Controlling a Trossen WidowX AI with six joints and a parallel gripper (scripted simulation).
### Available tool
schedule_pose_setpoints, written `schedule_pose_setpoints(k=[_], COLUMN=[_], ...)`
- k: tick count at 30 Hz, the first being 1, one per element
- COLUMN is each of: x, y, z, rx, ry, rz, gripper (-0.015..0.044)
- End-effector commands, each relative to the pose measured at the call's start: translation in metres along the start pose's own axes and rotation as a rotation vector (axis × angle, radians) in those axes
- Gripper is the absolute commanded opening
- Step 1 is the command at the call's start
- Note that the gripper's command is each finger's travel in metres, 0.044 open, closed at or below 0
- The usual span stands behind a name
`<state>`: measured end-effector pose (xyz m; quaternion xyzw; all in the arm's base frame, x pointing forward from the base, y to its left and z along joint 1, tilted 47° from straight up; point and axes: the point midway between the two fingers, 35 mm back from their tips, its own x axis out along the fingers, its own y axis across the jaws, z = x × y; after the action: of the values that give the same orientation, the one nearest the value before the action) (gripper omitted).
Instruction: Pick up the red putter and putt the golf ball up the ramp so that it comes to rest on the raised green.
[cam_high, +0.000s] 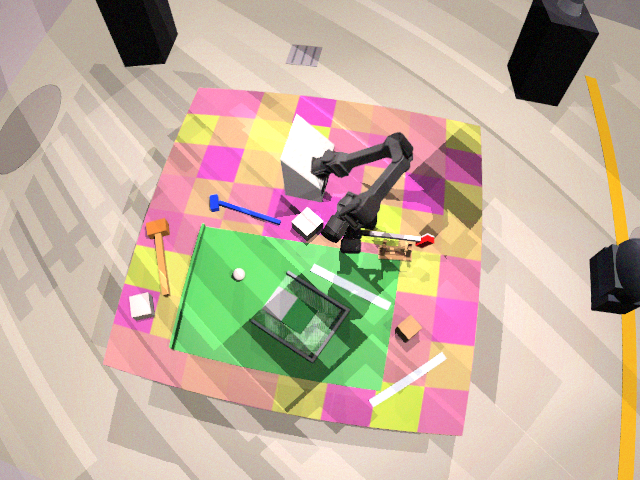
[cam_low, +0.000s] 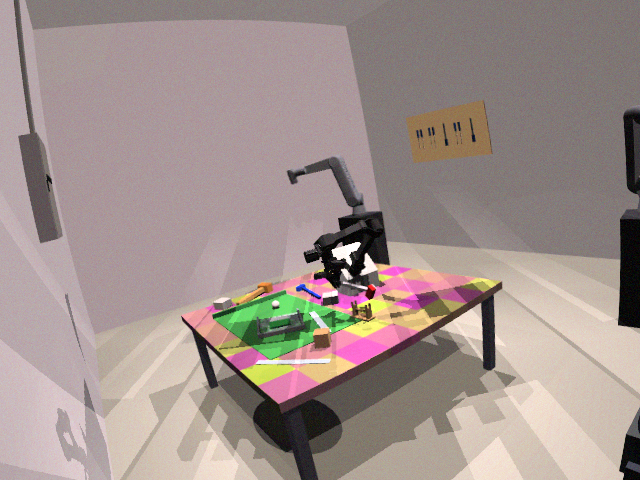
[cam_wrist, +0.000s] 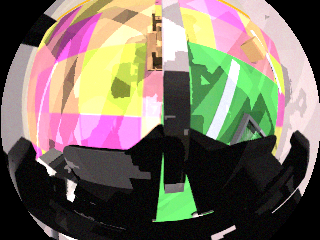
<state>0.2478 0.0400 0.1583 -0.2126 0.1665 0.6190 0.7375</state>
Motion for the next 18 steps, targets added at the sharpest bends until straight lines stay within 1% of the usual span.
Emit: schedule_pose_setpoints(k=[1, 4, 18], x=[-0.004, -0.008, -0.041], y=[-0.002, -0.005, -0.019], z=[-0.015, -0.027, -0.117], rx=[0.066, 0.138, 0.684], ry=[0.029, 0.047, 0.132], rz=[-0.002, -0.01, -0.087], gripper=[0.0, 0.0, 0.0])
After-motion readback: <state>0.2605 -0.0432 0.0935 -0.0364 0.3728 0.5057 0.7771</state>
